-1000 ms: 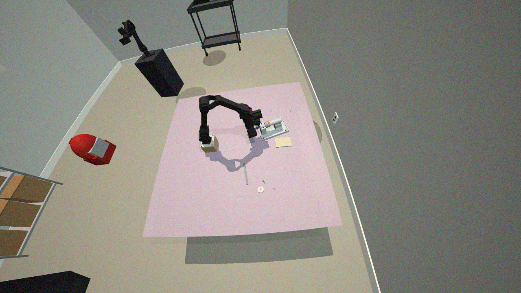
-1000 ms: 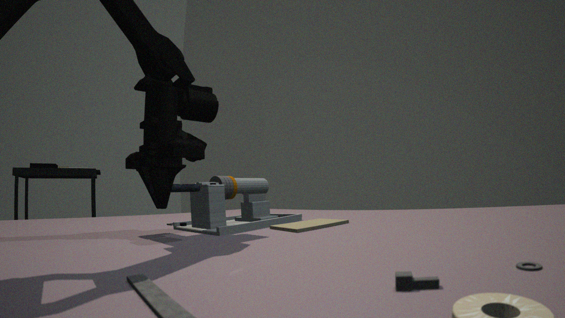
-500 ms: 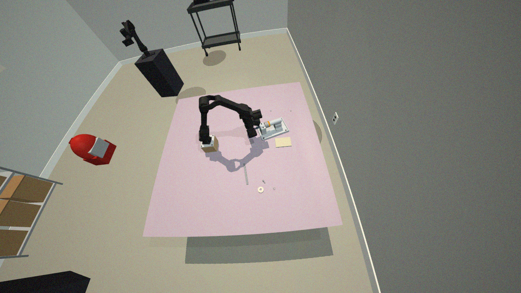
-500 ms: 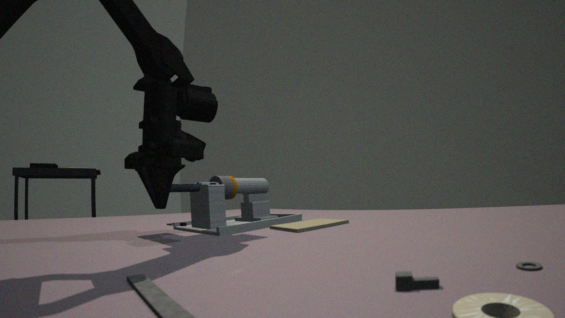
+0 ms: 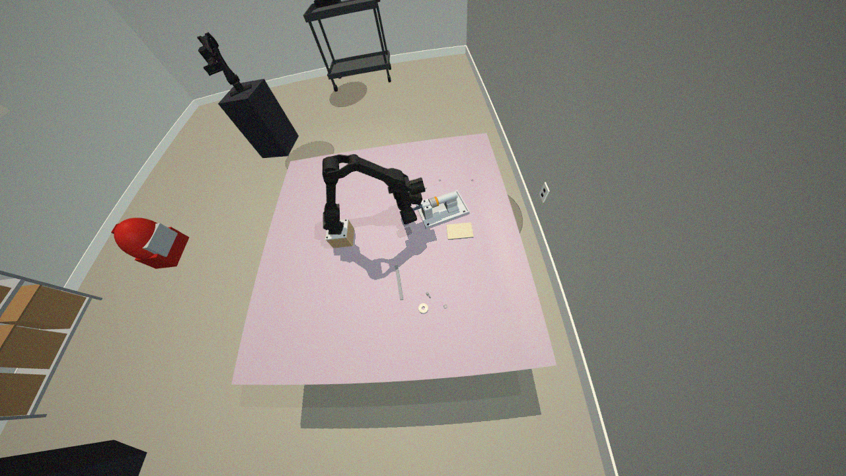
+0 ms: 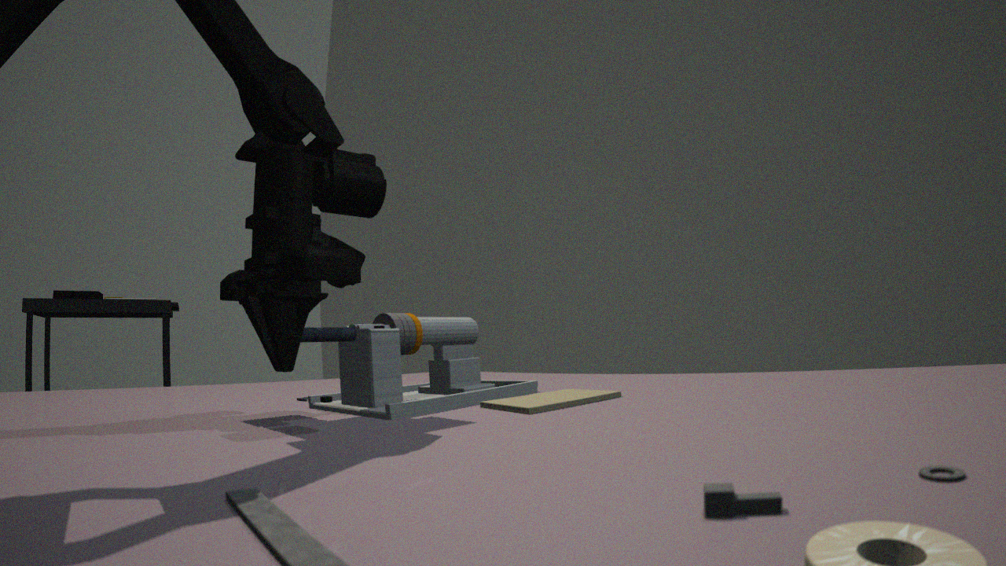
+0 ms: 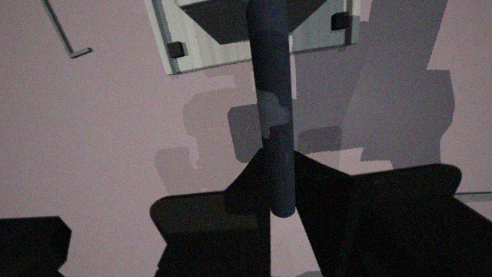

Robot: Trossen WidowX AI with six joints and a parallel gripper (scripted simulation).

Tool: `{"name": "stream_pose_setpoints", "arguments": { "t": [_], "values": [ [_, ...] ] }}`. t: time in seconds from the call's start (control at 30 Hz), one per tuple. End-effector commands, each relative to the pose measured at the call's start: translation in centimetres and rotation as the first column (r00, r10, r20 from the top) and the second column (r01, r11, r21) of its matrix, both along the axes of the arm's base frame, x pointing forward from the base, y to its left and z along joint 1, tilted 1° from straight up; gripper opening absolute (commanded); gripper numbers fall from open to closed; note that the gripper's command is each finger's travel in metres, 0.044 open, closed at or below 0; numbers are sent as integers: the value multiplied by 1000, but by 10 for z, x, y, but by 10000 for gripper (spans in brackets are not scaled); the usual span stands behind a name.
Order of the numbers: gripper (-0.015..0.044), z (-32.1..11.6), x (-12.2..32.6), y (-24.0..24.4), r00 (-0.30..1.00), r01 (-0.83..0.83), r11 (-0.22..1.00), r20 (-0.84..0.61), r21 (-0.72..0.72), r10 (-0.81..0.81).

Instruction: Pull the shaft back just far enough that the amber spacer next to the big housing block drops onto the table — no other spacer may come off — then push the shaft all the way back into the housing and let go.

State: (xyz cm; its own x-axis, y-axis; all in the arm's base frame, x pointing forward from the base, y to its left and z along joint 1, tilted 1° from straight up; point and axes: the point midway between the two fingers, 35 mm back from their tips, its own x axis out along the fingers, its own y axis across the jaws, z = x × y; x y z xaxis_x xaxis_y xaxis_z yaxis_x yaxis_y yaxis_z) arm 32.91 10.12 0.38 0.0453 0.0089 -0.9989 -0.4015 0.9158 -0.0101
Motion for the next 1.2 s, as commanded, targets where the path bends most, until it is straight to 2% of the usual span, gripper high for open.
{"name": "stream_pose_setpoints", "arguments": {
  "t": [0.0, 1.17],
  "values": [
    [0, 0, -1, -1, 1000, -1, 1000, -4, -2, 1],
    [0, 0, -5, -2, 1000, -1, 1000, -4, -2, 1]
  ]
}}
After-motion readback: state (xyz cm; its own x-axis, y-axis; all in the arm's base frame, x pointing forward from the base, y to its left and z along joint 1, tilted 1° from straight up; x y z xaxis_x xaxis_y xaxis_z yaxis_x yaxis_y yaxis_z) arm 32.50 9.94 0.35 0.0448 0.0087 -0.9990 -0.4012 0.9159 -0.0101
